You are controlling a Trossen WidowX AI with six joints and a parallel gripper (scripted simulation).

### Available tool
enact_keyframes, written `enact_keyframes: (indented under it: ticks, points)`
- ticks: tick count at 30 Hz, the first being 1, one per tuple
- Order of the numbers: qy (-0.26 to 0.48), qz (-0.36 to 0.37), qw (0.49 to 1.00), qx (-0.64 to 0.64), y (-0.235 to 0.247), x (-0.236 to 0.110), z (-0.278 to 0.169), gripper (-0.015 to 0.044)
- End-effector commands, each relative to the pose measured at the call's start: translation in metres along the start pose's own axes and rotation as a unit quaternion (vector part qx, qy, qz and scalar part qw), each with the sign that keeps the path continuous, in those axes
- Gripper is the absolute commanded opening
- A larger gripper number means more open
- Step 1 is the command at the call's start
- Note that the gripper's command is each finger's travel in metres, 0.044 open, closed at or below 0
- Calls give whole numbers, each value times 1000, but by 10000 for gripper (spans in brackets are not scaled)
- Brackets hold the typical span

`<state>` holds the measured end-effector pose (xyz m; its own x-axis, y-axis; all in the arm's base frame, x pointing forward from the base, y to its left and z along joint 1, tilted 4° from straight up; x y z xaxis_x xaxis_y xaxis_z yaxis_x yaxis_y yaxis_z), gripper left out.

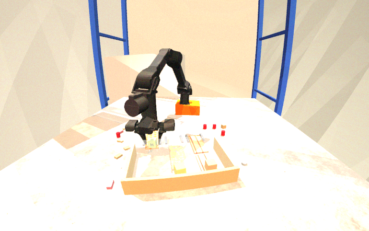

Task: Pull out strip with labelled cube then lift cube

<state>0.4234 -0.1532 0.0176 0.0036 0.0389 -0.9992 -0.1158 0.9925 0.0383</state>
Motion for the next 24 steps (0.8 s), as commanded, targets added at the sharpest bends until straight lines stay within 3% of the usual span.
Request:
enact_keyframes:
  ticks: [1, 5, 13, 17, 24]
  points:
    - [-1, 1, 1000, 1, 0, 3, 0, 250]
    - [0, 0, 1000, 0, 0, 1, 0, 145]
    - [0, 0, 1000, 0, 0, 1, 0, 92]
    - [1, 0, 1000, 0, 1, -1, -2, 0]
    - [3, 0, 1000, 3, 10, -17, -22, 0]
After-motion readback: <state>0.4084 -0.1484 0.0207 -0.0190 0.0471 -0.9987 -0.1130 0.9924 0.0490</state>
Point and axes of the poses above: the point midway between the two fingers, 35 mm back from their tips, its own x axis out along the fingers, its own y axis across the jaws, z = x × y, the point moved 4 cm from there along -x, back along the fingers, and after that the axes turned 7 degrees about -x, right-handed, at the moved point
